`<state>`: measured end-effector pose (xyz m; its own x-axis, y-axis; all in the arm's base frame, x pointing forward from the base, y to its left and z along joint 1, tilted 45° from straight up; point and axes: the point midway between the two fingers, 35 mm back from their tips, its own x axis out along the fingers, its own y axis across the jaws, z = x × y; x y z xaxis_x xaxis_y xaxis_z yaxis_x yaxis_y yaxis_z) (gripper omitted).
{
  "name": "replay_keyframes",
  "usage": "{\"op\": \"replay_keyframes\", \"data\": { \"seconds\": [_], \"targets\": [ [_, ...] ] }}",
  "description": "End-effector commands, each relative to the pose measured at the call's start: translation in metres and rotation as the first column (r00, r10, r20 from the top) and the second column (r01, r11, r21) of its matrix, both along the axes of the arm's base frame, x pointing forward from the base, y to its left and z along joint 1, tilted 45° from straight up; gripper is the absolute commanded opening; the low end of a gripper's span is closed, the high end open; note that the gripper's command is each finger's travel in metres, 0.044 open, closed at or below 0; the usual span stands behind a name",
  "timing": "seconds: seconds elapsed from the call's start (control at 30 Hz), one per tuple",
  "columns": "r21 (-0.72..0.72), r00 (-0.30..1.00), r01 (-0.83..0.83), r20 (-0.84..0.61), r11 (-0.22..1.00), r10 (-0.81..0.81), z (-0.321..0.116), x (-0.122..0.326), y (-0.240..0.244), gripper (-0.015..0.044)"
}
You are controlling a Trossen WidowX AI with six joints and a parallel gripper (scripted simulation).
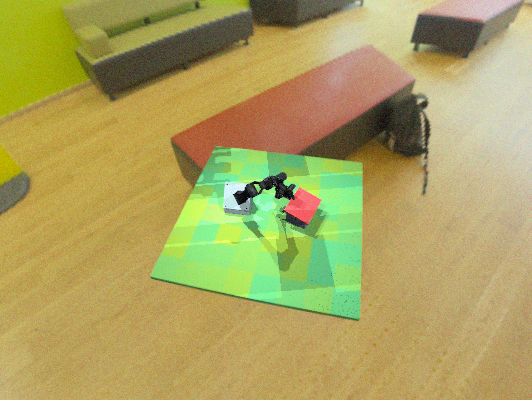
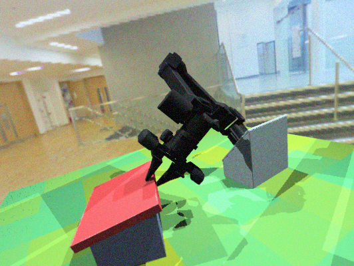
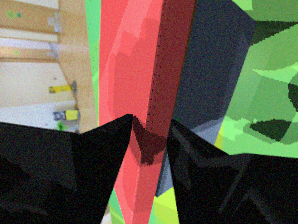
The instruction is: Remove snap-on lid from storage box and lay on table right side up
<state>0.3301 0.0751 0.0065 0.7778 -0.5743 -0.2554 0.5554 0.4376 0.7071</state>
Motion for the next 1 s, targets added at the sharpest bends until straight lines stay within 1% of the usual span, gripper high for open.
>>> {"op": "replay_keyframes", "data": {
  "seconds": [0.0,0.97],
  "targets": [
    [0.005,1.0,-0.001,0.012,1.0,0.001,0.007,0.003,0.007,0.0],
    [0.006,1.0,-0.001,0.012,1.0,0.001,0.038,0.017,0.031,0.0]
  ]
}}
